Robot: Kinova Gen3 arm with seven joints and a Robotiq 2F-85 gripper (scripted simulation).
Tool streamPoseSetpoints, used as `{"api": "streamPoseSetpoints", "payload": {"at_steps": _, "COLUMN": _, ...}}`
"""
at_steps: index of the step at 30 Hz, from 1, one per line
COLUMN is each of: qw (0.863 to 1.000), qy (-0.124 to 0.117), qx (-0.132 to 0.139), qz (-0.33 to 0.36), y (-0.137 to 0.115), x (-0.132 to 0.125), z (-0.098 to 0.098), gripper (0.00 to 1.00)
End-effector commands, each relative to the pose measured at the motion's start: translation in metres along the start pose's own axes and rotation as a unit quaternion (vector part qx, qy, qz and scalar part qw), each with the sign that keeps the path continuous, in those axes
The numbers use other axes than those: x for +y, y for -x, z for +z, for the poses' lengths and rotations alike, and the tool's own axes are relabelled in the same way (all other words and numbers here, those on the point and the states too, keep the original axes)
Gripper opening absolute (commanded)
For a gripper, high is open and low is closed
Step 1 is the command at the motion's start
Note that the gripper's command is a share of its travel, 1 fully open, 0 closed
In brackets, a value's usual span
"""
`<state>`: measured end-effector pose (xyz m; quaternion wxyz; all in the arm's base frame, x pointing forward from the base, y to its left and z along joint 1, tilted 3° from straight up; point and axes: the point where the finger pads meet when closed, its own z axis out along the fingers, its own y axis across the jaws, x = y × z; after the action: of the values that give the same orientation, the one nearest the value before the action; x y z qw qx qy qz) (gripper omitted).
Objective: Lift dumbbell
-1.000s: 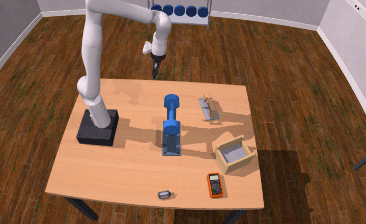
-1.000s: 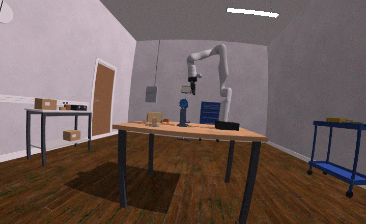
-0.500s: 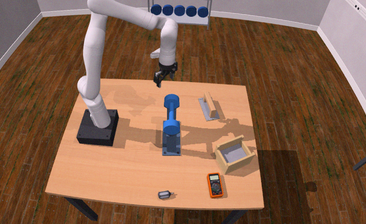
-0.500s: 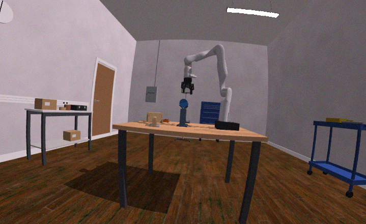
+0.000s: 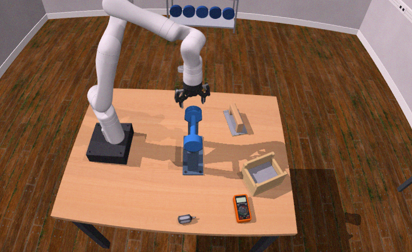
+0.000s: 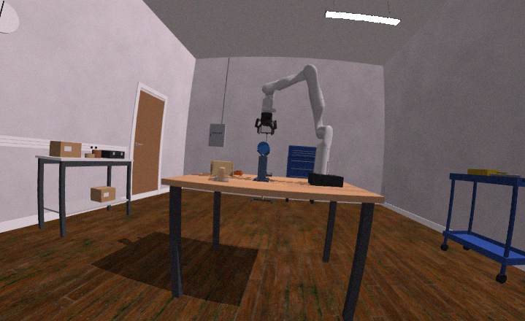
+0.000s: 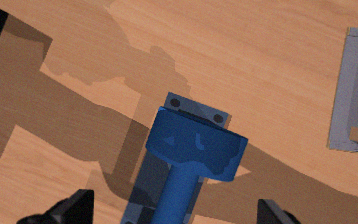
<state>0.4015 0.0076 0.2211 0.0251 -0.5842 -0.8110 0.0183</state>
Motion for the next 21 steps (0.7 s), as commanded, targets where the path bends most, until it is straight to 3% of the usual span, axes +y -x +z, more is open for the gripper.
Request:
{"api": "streamPoseSetpoints", "payload": {"at_steps": 1, "qw": 0.999, "qy": 0.0, "qx": -0.002, "qz": 0.043, "y": 0.016, "x": -0.001, "z": 0.0, "gripper": 1.0}}
{"api": "streamPoseSetpoints", "payload": {"at_steps": 11, "qw": 0.992, "qy": 0.007, "qx": -0.005, "qz": 0.125, "y": 0.044, "x": -0.006, "z": -0.003, "gripper": 1.0}}
{"api": "streamPoseSetpoints", "payload": {"at_steps": 21, "qw": 0.988, "qy": 0.009, "qx": -0.007, "qz": 0.151, "y": 0.053, "x": -0.009, "z": -0.004, "gripper": 1.0}}
